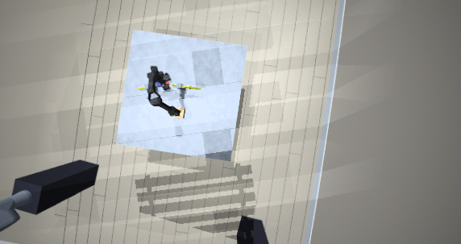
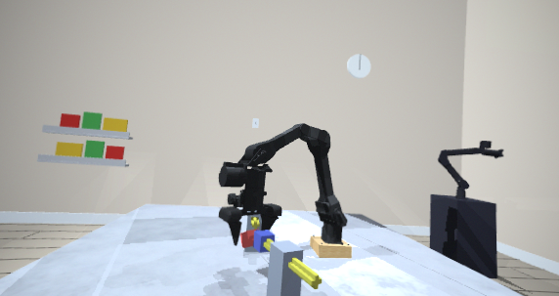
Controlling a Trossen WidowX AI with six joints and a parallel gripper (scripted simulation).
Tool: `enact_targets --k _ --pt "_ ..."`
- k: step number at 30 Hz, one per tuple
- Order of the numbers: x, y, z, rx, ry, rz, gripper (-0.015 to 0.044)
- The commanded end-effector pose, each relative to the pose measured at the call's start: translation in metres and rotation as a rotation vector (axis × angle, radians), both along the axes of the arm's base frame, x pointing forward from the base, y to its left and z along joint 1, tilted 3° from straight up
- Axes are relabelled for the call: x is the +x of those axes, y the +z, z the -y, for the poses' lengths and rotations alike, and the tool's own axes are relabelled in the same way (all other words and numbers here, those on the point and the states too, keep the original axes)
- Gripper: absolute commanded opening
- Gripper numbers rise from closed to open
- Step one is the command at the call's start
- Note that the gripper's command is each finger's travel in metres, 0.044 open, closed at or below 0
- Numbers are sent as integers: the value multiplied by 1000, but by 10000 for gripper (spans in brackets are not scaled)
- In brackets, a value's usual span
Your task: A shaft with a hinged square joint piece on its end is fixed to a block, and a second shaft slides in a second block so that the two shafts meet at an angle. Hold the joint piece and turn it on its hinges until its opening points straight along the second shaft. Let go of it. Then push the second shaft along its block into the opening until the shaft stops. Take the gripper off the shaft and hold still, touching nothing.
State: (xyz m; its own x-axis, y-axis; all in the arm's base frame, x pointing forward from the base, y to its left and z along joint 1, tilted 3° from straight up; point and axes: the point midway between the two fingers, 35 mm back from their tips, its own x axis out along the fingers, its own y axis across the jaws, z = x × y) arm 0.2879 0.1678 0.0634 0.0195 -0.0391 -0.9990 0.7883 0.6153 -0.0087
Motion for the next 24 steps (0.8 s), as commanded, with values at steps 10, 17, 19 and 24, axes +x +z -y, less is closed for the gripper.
enact_targets --k 10,17,19,24 --pt "-1 -21 1 -4 -7 -5 440" --pt "-2 -28 1 -4 -8 -5 414" --pt "-2 -28 1 -4 -8 -5 361" --pt "-2 -28 1 -4 -8 -5 230"
